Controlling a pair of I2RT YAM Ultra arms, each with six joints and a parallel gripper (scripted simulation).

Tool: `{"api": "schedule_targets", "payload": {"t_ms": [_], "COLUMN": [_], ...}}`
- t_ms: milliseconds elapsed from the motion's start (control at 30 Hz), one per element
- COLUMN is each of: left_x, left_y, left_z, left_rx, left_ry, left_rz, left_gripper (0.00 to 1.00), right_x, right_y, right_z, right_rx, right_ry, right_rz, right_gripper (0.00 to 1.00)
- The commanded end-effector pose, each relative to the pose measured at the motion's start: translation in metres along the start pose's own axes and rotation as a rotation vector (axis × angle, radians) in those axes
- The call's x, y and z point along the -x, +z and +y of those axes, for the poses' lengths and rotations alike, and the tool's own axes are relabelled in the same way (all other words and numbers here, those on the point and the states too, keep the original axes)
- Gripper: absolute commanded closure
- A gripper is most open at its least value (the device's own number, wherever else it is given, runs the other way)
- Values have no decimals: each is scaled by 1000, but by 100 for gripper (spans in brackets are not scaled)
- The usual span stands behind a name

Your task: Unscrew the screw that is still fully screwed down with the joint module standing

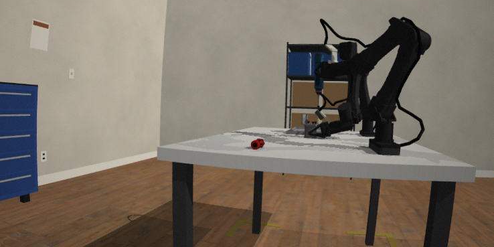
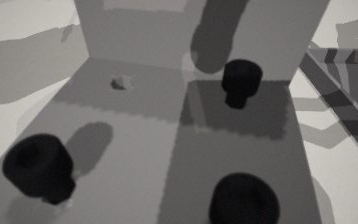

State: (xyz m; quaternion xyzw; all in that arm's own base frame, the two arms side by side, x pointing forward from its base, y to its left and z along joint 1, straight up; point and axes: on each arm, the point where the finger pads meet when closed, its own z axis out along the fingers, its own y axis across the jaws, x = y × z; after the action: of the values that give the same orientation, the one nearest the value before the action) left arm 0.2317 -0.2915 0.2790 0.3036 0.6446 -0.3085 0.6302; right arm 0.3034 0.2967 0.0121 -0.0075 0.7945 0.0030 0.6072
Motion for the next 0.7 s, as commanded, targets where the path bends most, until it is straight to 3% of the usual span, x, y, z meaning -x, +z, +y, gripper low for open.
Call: {"api": "schedule_targets", "payload": {"t_ms": [0,667], "left_x": [60,56], "left_y": [-4,1], "left_z": [-4,-5], "left_rx": [-4,-5], "left_ry": [8,9], "left_rz": [-159,-141], "left_gripper": [58,58], "right_x": [4,4], "right_y": [0,0], "right_z": [1,1], "right_rx": [-2,-2], "right_ry": [11,11], "right_rz": [-8,-8], "right_gripper": [41,41]}}
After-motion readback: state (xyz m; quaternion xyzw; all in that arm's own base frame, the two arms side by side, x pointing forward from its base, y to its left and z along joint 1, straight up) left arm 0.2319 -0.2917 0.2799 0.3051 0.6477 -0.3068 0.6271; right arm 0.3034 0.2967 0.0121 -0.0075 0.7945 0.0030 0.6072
